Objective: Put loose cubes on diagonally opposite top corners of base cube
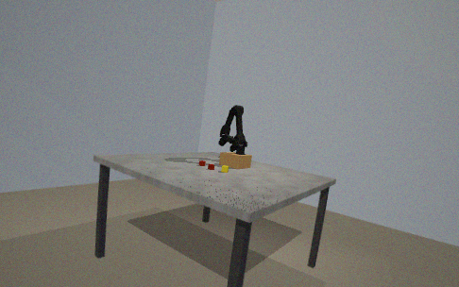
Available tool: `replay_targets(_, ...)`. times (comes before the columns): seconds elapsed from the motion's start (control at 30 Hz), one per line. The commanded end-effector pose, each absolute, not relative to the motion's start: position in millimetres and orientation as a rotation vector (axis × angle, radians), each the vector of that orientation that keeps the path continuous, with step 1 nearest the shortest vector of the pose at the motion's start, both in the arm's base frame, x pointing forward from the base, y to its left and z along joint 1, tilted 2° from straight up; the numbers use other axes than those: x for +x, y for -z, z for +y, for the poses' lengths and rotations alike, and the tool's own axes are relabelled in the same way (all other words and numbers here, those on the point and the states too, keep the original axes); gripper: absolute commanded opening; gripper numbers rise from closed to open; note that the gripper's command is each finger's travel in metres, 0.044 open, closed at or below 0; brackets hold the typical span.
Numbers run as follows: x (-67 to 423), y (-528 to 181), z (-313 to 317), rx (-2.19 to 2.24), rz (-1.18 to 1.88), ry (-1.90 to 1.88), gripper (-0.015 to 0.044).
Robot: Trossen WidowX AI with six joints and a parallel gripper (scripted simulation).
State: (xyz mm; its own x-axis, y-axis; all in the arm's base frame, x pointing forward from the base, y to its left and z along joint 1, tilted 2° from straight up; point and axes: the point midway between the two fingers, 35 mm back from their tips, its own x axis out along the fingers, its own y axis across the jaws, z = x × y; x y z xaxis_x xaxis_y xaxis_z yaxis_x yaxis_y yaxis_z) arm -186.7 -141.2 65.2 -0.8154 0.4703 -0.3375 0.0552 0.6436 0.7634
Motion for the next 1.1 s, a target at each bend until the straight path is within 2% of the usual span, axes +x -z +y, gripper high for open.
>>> replay_targets(0.0, -186.3, -65.1, -141.7, 0.408, 2.346, -1.064, 0.0374)
replay_targets(0.13, -177.5, -61.9, -151.5, 0.363, 2.366, -1.015, 0.0269)
replay_targets(0.17, -173.2, -60.4, -155.9, 0.342, 2.373, -0.993, 0.0265)
replay_targets(0.53, -115.7, -47.7, -203.0, 0.085, 2.402, -0.801, 0.0265)
replay_targets(1.07, 17.4, -37.0, -246.5, -0.368, 2.265, -0.648, 0.0265)
